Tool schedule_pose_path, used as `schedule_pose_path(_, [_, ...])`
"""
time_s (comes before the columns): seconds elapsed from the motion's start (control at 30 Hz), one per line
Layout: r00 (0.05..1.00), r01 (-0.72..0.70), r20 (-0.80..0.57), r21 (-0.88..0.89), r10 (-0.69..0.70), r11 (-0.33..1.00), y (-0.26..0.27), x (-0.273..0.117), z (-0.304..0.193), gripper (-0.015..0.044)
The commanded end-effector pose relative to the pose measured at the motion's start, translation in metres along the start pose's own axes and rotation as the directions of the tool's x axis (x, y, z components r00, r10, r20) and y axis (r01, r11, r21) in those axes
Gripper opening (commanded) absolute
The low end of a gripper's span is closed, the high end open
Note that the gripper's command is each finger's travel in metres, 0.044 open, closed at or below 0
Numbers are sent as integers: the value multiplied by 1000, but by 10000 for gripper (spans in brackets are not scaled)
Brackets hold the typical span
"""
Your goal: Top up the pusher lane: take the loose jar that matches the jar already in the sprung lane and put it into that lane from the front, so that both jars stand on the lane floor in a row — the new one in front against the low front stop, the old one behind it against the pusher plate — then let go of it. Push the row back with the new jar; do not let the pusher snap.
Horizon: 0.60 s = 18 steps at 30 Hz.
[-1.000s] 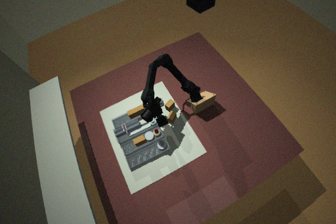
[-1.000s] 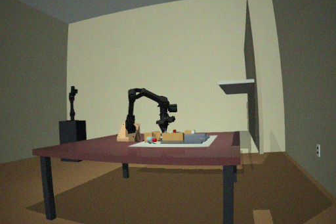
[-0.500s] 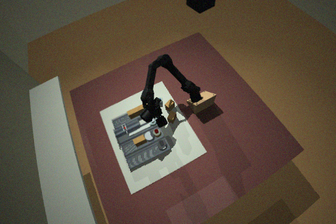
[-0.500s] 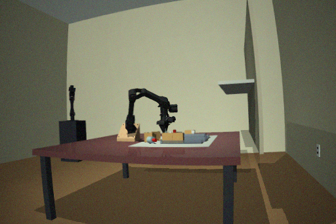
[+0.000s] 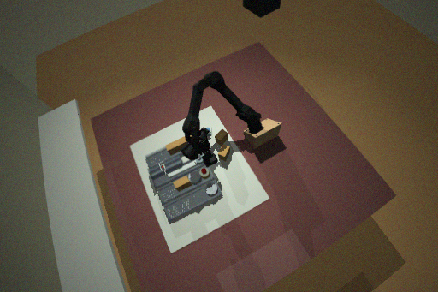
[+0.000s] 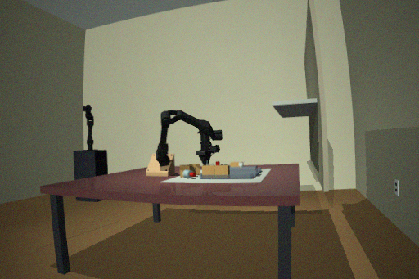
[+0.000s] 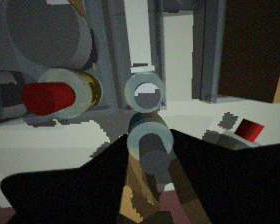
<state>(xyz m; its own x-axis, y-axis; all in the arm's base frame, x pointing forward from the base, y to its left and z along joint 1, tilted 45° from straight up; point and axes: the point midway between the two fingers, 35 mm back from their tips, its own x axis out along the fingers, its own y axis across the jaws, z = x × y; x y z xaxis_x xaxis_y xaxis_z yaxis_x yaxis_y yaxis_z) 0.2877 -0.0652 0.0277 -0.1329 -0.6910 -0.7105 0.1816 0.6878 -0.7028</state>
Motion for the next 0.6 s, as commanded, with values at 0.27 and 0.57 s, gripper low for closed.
schedule_pose_path(0.27, [1000, 3, 8, 2, -3, 1000, -1, -1, 7, 0])
schedule_pose_path(0.57, [1000, 3, 8, 2, -3, 1000, -1, -1, 10, 0])
